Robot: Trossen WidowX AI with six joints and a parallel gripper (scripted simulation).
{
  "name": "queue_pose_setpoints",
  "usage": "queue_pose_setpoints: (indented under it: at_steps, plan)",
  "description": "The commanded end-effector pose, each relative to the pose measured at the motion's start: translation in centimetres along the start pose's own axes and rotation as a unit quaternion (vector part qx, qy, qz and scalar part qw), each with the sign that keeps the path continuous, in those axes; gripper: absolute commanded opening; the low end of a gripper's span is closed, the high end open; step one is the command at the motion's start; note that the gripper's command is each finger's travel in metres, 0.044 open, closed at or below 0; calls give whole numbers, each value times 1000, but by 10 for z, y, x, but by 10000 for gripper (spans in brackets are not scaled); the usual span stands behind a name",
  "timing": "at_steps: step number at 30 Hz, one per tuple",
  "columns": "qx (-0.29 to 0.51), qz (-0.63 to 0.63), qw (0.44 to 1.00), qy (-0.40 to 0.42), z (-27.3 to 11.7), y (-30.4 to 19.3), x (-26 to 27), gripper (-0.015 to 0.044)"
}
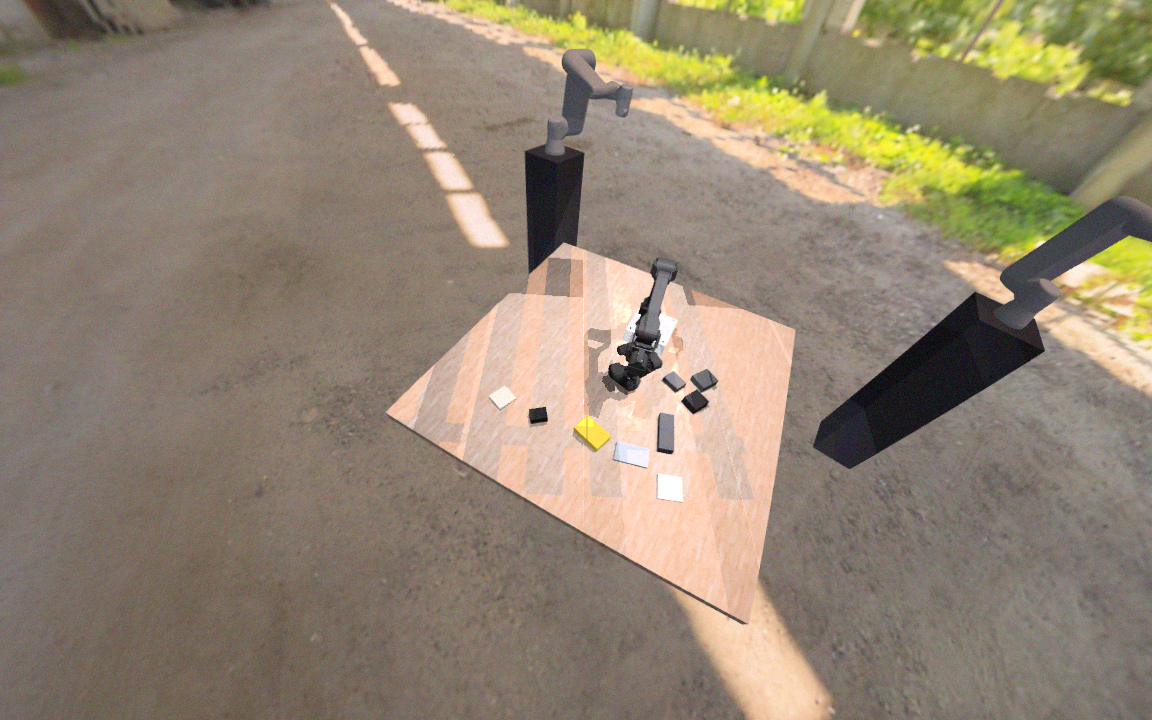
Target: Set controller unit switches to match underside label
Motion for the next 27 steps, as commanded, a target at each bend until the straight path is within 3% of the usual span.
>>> queue_pose_setpoints:
  at_steps: [1, 27]
  plan:
    - [6, 1, 1000, 2, -5, 6, 1, 336]
    - [33, 1, 999, 1, -16, 26, 3, 336]
Point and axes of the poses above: the point midway between the two fingers, 35 mm back from their tips, its own z axis out along the fingers, its own x axis across the jaws, y = z × x, the point moved 4 cm from there along -z, back along the fingers, and after that the axes turned 4 degrees about z, right-handed, at the moved point
